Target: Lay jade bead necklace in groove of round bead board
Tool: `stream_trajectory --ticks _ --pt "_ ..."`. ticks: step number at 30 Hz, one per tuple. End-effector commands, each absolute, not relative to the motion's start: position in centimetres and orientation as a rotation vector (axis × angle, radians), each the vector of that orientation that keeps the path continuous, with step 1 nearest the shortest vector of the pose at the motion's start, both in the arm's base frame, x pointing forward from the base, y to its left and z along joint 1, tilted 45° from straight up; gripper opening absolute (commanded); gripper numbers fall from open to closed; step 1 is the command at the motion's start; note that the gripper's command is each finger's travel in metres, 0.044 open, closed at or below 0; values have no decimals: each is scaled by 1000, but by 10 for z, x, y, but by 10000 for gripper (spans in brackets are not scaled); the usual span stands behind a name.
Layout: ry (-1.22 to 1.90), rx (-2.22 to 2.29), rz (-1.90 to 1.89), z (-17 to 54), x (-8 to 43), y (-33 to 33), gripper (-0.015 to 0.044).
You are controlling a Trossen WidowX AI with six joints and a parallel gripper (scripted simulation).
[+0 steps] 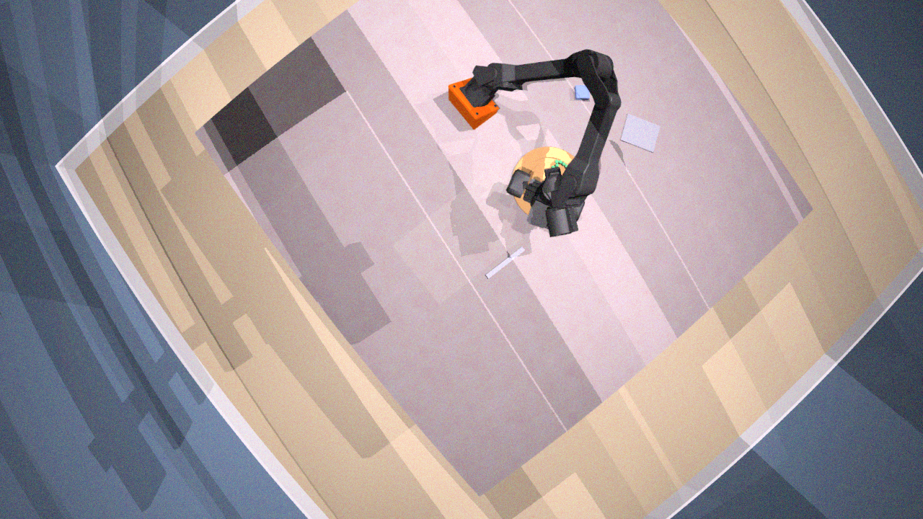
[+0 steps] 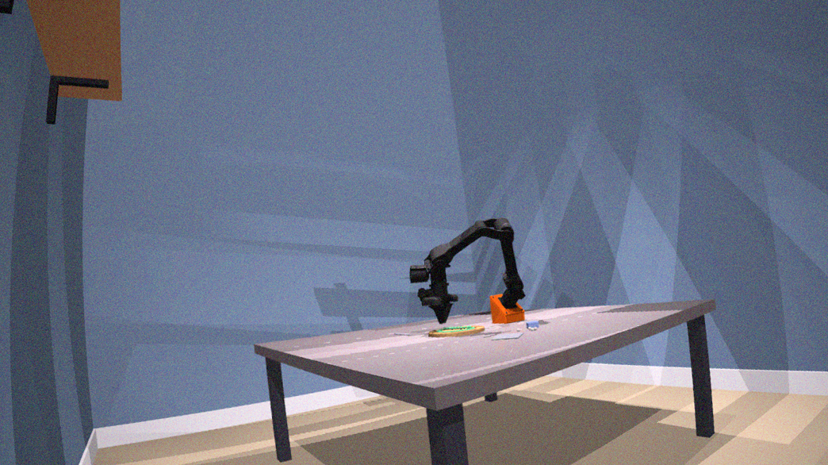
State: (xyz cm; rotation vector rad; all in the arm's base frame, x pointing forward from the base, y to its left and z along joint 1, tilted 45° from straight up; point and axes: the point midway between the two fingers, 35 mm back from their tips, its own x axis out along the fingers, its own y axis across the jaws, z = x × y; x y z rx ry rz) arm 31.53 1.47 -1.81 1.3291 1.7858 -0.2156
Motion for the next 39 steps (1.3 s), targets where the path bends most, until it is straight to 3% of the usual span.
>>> stream_trajectory --ticks 1,14,19,39 --pt "1795 1337 -221 -23 313 20 120" --pt "1801 1340 -223 -33 310 31 120" --pt "1797 1332 -218 -32 312 29 0" --pt "1797 1332 -218 -32 312 29 0"
